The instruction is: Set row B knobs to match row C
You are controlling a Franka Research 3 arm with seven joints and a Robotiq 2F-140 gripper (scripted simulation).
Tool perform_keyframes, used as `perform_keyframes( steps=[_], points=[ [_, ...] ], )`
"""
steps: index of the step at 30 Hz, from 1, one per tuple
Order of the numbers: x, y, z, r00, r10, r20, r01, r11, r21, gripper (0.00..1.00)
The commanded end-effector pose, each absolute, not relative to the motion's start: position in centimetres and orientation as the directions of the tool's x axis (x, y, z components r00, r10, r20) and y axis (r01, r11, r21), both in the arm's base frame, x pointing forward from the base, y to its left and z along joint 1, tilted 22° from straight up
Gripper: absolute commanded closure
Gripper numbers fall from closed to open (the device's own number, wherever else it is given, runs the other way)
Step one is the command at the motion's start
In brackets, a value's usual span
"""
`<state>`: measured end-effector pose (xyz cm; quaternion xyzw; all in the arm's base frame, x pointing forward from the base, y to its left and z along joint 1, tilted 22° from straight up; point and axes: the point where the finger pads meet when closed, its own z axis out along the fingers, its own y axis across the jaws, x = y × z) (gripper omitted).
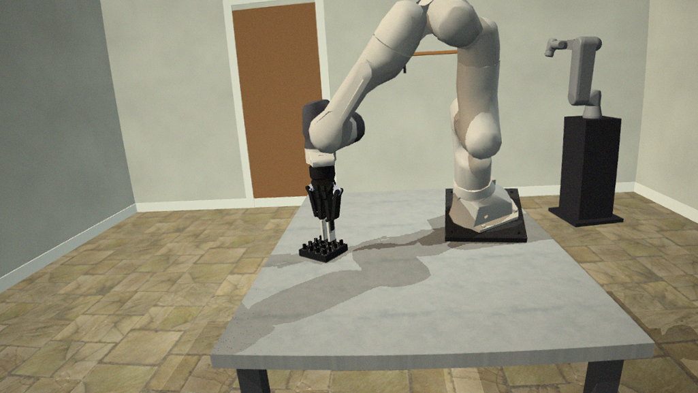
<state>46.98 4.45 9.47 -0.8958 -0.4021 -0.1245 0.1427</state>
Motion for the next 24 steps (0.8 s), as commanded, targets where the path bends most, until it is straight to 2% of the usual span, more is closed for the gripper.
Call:
perform_keyframes(
  steps=[1, 24],
  points=[
    [47.2, 4.6, 9.5, 0.641, 0.687, 0.341, 0.759, -0.633, -0.151, 0.88],
    [47.3, 5.1, 8.4, 0.646, 0.689, 0.329, 0.757, -0.635, -0.155, 0.88]
  ],
)
